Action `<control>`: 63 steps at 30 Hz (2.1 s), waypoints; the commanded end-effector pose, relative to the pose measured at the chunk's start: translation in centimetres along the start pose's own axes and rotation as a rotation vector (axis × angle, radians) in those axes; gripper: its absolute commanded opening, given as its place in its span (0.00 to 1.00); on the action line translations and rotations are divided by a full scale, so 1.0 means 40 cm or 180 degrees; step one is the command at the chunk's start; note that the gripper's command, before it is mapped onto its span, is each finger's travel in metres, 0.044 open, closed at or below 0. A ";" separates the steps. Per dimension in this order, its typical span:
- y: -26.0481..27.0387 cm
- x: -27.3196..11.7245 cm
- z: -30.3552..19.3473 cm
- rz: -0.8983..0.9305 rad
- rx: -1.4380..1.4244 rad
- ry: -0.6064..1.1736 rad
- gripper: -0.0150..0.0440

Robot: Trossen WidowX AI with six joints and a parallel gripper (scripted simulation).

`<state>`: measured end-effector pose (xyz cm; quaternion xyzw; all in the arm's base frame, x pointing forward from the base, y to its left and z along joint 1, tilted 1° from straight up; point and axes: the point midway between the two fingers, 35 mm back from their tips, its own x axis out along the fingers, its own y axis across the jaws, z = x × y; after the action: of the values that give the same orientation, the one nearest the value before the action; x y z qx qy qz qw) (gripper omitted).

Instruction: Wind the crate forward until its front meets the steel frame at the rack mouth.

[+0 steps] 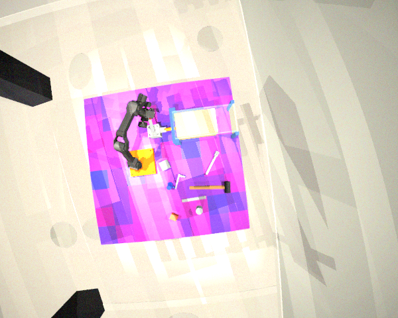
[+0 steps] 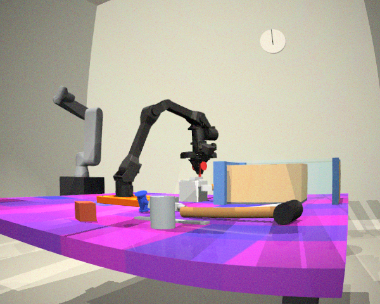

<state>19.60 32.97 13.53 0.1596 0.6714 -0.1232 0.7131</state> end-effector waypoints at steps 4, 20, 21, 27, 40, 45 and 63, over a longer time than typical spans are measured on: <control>-0.036 -0.004 -0.057 -0.0083 -0.0069 0.0100 0.25; -0.078 -0.006 -0.093 -0.0088 -0.0069 0.0104 0.25; -0.082 -0.006 -0.095 -0.0088 -0.0069 0.0105 0.25; -0.099 -0.006 -0.106 -0.0090 -0.0069 0.0106 0.25; -0.140 -0.007 -0.123 -0.0095 -0.0069 0.0108 0.25; -0.157 -0.008 -0.128 -0.0097 -0.0069 0.0109 0.25; -0.218 -0.009 -0.135 -0.0104 -0.0069 0.0110 0.25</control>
<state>11.97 28.23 13.06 0.1510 0.6838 -0.1154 0.7045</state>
